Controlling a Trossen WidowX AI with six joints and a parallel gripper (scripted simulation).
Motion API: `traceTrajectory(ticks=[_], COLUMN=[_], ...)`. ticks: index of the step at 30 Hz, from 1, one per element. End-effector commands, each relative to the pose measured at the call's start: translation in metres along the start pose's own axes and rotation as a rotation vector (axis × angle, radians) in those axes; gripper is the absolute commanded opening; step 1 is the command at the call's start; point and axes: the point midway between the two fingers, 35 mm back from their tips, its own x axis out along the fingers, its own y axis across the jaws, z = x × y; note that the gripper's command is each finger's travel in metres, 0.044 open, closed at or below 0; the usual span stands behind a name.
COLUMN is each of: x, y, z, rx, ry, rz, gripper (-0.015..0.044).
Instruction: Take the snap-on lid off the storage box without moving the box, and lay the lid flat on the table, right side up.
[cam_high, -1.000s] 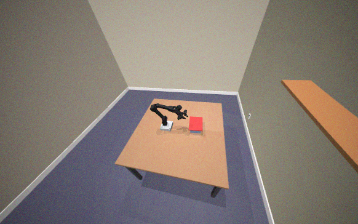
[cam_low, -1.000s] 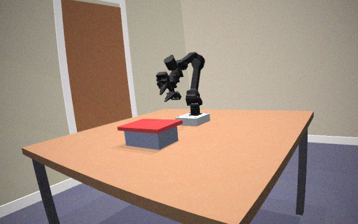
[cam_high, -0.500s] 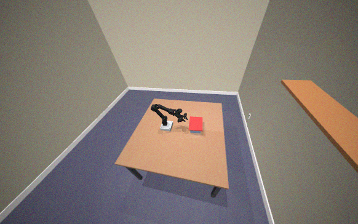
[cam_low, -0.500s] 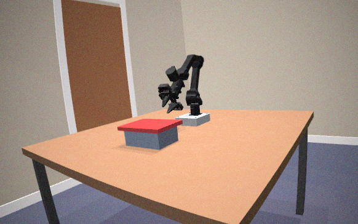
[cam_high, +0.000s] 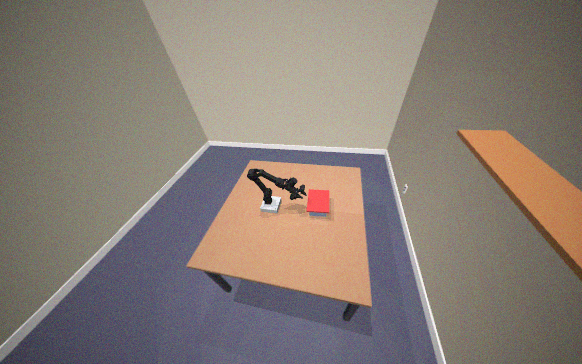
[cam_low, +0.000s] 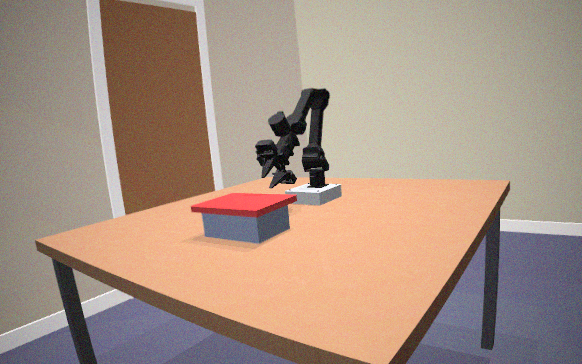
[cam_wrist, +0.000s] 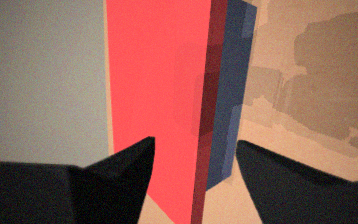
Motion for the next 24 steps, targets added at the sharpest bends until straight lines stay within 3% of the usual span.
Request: traceTrajectory(ticks=[1, 24], x=[0.008, 0.045], y=[0.0, -0.001], z=[0.001, 0.001], rx=[0.004, 0.002], ry=[-0.004, -0.004], rz=[-0.004, -0.003], gripper=[0.0235, 0.0235])
